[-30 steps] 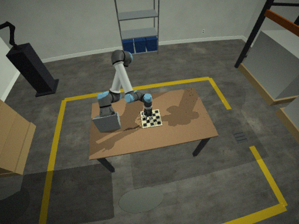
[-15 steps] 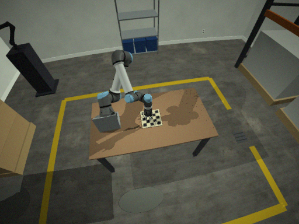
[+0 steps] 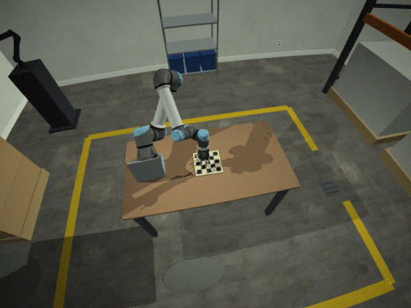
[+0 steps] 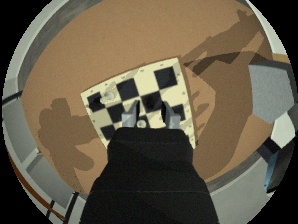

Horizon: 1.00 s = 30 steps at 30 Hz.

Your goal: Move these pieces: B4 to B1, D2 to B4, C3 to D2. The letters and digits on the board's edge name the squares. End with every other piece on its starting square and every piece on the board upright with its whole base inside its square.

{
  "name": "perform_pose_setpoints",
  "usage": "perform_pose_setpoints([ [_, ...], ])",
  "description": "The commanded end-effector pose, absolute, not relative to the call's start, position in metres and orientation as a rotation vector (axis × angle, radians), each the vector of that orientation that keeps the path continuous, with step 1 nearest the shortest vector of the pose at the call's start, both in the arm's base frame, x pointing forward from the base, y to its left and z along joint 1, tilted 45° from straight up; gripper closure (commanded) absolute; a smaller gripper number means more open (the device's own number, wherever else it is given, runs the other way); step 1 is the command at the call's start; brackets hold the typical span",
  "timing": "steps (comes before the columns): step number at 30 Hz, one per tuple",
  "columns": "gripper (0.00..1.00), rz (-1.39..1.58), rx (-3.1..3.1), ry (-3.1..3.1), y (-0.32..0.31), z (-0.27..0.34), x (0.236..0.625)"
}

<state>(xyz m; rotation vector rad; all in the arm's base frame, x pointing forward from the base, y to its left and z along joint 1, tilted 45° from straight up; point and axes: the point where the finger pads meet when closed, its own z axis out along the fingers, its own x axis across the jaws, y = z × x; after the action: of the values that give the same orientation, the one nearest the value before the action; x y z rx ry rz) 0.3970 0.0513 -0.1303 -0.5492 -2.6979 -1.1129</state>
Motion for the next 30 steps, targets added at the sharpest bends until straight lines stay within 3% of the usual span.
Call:
perform_pose_setpoints([
  [1, 0.27, -1.113, -0.55, -2.699, 0.051, -0.13, 0.397],
  [30, 0.27, -1.113, -0.55, -2.699, 0.063, -0.143, 0.397],
])
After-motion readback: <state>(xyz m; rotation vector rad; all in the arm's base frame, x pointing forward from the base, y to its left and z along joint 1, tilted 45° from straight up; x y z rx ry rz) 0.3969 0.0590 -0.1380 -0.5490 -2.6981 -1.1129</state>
